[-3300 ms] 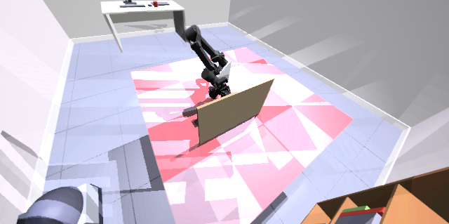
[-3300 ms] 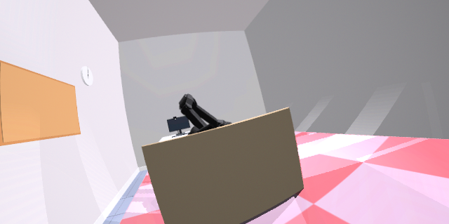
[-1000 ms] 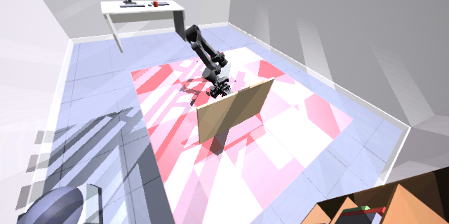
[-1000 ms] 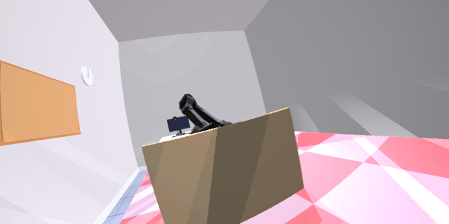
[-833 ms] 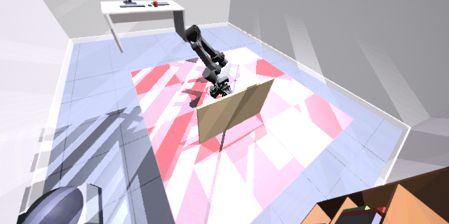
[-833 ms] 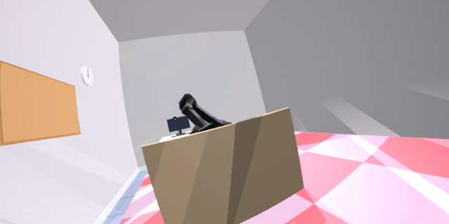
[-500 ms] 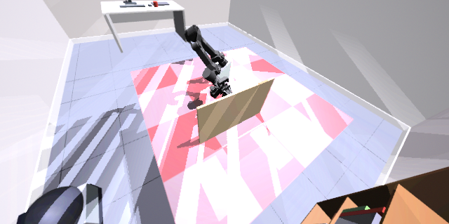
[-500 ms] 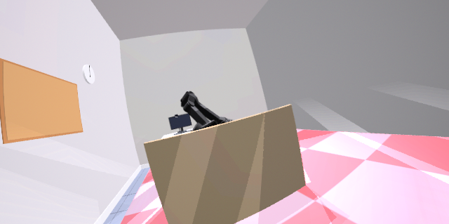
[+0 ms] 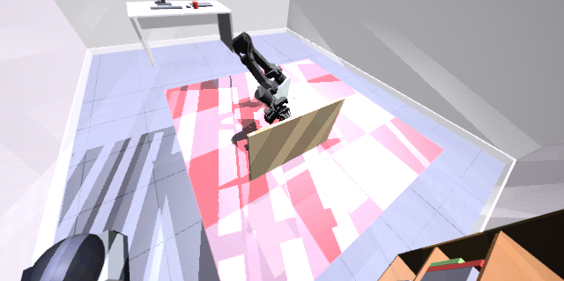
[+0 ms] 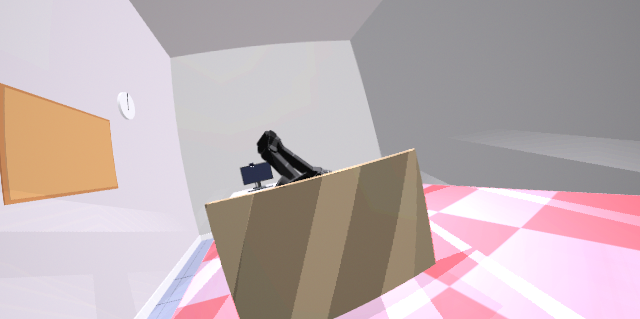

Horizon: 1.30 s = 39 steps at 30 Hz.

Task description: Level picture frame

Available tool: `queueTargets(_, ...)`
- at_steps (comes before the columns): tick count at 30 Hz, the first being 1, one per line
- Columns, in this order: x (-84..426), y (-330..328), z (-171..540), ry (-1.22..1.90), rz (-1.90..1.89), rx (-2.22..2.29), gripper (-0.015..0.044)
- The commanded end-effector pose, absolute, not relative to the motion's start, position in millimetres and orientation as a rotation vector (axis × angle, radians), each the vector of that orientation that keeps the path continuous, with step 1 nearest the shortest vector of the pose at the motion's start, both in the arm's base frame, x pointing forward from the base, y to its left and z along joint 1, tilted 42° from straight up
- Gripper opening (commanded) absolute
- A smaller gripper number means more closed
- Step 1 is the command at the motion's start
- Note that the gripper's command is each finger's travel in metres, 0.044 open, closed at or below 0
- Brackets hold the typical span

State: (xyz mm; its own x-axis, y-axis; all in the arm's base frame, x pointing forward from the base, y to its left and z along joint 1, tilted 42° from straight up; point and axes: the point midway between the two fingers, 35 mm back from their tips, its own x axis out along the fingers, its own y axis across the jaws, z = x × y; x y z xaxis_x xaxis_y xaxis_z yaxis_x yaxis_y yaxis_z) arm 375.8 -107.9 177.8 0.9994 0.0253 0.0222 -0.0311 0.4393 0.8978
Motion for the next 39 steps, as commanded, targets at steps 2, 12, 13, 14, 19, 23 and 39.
queueTargets(2, 375.8, -106.8, 178.3, -0.006, 0.049, 1.107, 0.0)
queueTargets(12, 375.9, -108.1, 177.3, -0.006, 0.036, 1.114, 0.0)
queueTargets(13, 375.9, -108.1, 177.0, -0.005, 0.036, 1.113, 0.0)
queueTargets(14, 375.9, -108.2, 176.6, -0.005, 0.036, 1.111, 0.0)
queueTargets(19, 375.9, -108.2, 176.3, -0.005, 0.036, 1.084, 0.0)
queueTargets(23, 376.0, -108.0, 176.3, -0.006, 0.036, 1.058, 0.0)
queueTargets(39, 376.1, -107.3, 176.9, -0.008, 0.035, 0.974, 0.0)
